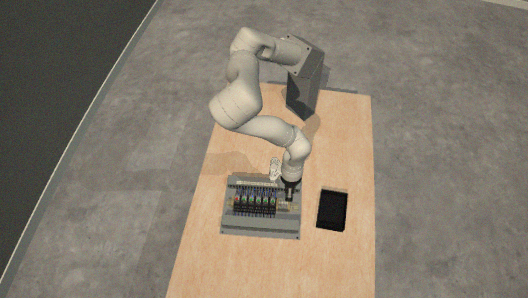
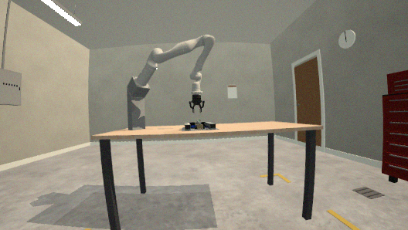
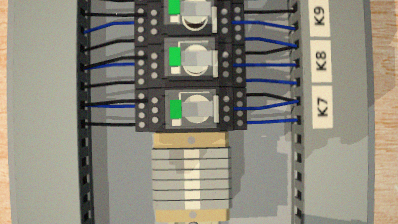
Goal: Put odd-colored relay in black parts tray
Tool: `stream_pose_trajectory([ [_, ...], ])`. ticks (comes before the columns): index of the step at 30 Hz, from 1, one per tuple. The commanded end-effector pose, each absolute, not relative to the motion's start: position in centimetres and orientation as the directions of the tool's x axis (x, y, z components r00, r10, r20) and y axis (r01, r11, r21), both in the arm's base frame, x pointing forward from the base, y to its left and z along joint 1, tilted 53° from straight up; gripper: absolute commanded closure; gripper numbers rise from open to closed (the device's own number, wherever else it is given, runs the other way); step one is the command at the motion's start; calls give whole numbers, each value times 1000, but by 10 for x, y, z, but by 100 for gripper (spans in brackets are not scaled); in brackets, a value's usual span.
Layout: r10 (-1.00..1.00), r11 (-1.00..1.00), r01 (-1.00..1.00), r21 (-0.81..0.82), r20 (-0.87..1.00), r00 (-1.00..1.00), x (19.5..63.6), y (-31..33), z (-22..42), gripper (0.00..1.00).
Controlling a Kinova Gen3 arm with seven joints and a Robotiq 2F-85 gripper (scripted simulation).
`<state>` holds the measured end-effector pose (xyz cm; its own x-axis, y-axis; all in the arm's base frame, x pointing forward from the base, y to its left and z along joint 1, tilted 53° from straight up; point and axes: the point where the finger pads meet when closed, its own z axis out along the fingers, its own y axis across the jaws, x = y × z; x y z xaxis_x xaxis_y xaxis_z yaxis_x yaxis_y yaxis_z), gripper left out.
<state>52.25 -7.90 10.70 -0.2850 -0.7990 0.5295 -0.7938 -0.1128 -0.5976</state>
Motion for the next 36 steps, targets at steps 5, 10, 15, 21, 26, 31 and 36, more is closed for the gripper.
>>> stream_pose_trajectory([
  [5,-800,-125,-799,-588,537,-269,522,-79,107,39],
  [10,-800,-125,-799,-588,537,-269,522,-79,107,39],
  [15,-800,-125,-799,-588,537,-269,522,-79,107,39],
  [21,-800,-126,-799,-588,537,-269,521,-81,108,39],
  [26,-800,-125,-799,-588,537,-269,517,-94,117,39],
  [31,-800,-125,-799,-588,537,-269,509,-117,132,39],
  [36,-800,-125,-799,-588,537,-269,503,-135,144,39],
])
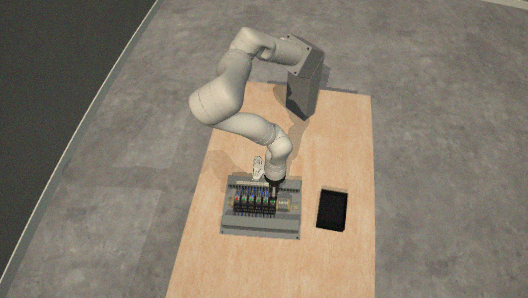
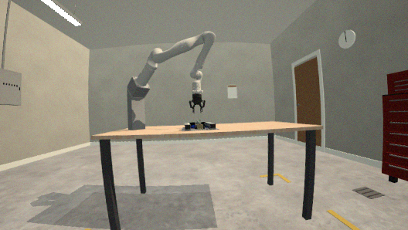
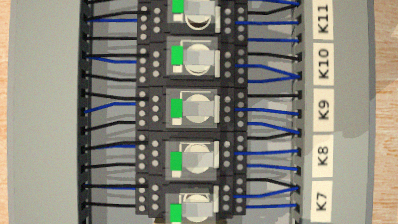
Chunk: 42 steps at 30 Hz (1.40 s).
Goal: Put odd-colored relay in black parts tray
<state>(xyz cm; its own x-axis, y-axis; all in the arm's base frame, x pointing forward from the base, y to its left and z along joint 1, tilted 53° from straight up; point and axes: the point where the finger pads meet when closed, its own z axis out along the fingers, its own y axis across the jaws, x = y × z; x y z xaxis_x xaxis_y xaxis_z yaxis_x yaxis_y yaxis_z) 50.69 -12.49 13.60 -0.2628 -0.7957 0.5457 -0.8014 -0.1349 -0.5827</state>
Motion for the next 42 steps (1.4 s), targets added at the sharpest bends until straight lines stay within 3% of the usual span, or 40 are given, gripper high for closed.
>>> stream_pose_trajectory([
  [1,-800,-125,-799,-588,537,-269,503,-135,144,39],
  [42,-800,-125,-799,-588,537,-269,499,-147,153,39],
])
